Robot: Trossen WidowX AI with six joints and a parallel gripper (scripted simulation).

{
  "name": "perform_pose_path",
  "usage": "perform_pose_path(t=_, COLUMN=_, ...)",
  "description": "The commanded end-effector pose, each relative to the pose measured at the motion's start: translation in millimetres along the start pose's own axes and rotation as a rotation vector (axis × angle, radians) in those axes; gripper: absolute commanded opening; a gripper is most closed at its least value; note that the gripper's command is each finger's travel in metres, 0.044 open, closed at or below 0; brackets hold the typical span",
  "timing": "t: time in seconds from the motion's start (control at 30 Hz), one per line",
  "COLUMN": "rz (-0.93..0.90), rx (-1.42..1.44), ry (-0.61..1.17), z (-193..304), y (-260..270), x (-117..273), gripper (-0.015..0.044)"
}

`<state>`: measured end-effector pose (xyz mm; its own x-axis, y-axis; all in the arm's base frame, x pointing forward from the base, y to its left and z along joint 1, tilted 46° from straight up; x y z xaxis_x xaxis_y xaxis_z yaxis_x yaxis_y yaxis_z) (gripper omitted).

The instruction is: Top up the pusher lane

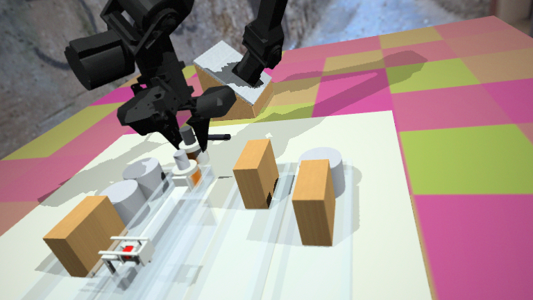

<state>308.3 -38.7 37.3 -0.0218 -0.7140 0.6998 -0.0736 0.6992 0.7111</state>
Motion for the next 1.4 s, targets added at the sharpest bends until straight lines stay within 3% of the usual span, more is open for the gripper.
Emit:
perform_pose_path(t=0.0, rz=0.000, rx=0.013, ry=-0.014, z=-8.7, y=-0.1, x=0.3, gripper=0.0000)
perform_pose_path(t=1.37, rz=0.000, rx=0.014, ry=-0.015, z=-29.1, y=0.6, x=-0.1, gripper=0.0000)
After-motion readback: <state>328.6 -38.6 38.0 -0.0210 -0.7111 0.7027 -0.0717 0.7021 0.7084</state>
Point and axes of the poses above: the point midway between the two fingers, 35 mm back from their tips, its own x axis back along the fingers, its own y axis across the jaws, z = x × y, the point moved 3 cm from there along x, back along the fingers, and after that the axes turned 3 degrees about x, right-handed, at the moved point
